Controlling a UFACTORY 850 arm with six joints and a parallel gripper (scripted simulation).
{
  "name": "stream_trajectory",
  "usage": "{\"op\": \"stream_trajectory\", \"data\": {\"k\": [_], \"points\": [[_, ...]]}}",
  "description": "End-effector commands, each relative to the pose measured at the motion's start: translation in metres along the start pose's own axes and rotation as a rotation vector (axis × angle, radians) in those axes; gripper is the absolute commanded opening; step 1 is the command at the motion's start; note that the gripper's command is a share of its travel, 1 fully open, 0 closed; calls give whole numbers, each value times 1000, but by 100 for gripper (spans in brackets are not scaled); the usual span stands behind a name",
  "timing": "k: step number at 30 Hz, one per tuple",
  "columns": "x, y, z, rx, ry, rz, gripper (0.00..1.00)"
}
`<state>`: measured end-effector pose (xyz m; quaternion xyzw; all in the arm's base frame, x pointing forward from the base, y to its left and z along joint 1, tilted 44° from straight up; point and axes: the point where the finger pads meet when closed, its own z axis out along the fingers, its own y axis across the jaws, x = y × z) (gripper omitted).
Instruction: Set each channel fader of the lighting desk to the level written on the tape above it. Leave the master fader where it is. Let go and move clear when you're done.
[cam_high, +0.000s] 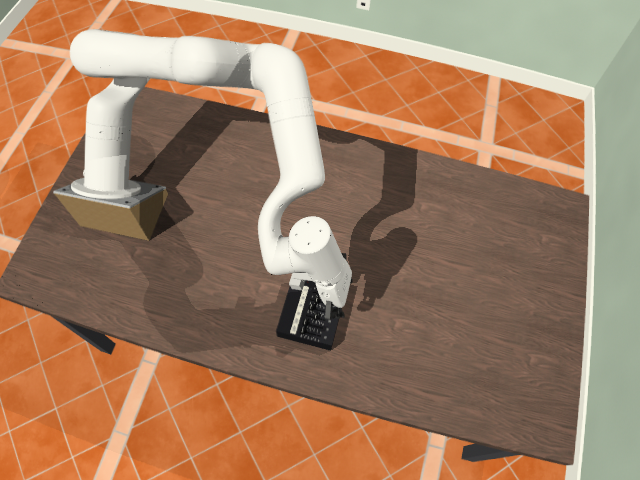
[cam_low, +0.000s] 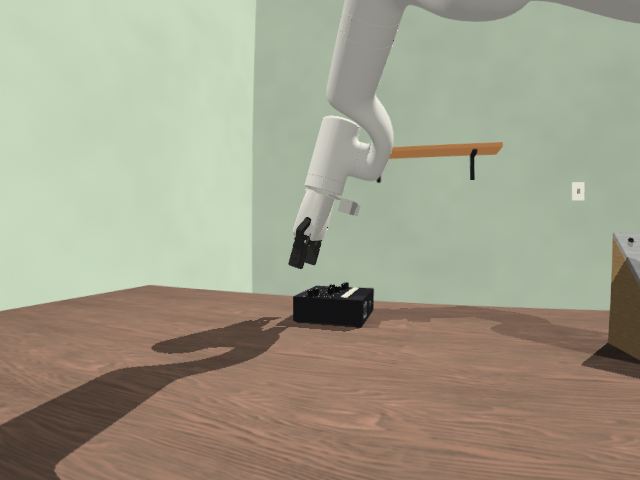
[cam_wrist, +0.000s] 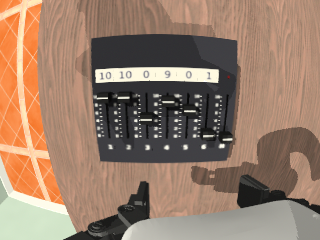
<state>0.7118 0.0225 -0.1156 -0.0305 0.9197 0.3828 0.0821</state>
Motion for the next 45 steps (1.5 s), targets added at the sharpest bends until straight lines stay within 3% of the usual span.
{"op": "stream_trajectory", "data": {"k": [1,8,16,18,33,35,36,45], "points": [[-1,0,-1,1,-2,-1,100],[0,0,-4,-1,8,59,100],[10,-4,-21,3,62,391,100],[10,-4,-21,3,62,391,100],[41,-20,-75,78,111,963,100],[41,-20,-75,78,111,963,100],[43,-21,-77,96,121,1065,100],[48,-24,-87,157,149,1356,100]]}}
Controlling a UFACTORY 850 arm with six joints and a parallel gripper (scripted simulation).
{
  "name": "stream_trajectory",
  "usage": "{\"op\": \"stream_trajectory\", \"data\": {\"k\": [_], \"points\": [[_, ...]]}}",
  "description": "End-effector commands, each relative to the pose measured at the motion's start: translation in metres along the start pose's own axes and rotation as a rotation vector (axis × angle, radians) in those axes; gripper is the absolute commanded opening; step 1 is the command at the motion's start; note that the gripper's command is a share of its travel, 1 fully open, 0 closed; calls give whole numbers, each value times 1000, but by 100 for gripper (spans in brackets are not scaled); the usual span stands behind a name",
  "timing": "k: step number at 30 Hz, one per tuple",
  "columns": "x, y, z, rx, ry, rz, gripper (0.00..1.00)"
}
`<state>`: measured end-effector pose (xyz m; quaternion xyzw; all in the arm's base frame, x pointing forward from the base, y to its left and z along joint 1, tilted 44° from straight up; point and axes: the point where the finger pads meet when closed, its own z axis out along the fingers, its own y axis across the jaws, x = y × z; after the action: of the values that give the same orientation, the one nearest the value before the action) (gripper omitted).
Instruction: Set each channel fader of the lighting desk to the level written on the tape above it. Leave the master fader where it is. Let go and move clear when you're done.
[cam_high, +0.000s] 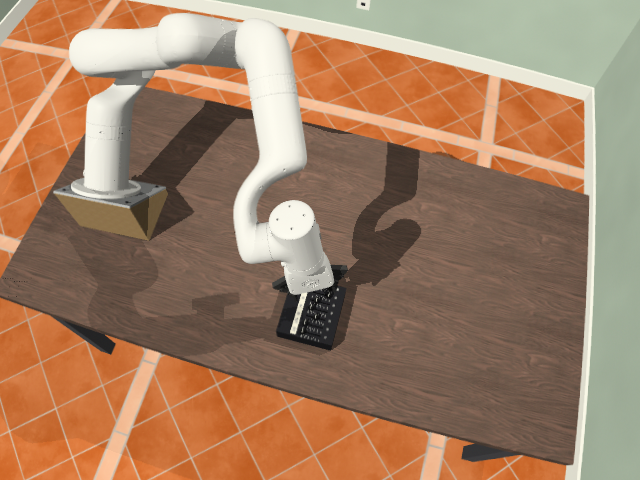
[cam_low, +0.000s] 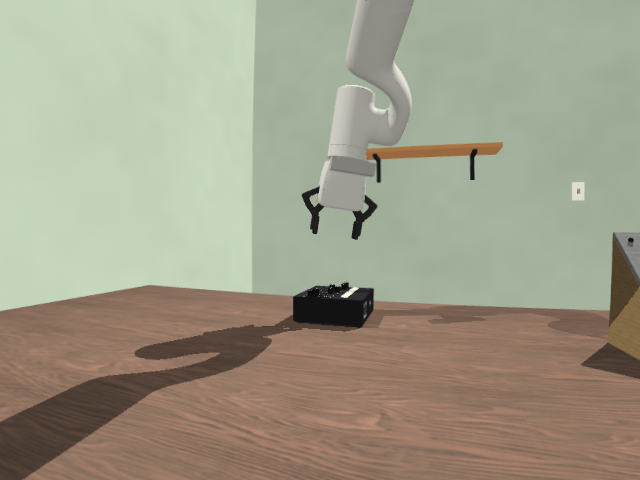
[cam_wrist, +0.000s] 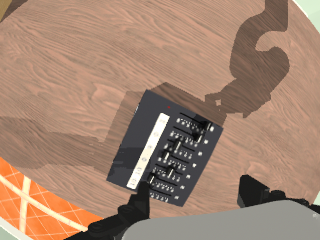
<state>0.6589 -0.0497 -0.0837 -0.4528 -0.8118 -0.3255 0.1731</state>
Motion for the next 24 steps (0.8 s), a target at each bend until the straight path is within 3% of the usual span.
{"op": "stream_trajectory", "data": {"k": [1,7,8,16,24], "points": [[-1,-3,-6,83,29,263,100],[-1,-3,-6,119,41,390,100],[-1,-3,-6,151,54,475,100],[-1,-2,-5,148,54,459,100],[-2,10,4,111,58,284,100]]}}
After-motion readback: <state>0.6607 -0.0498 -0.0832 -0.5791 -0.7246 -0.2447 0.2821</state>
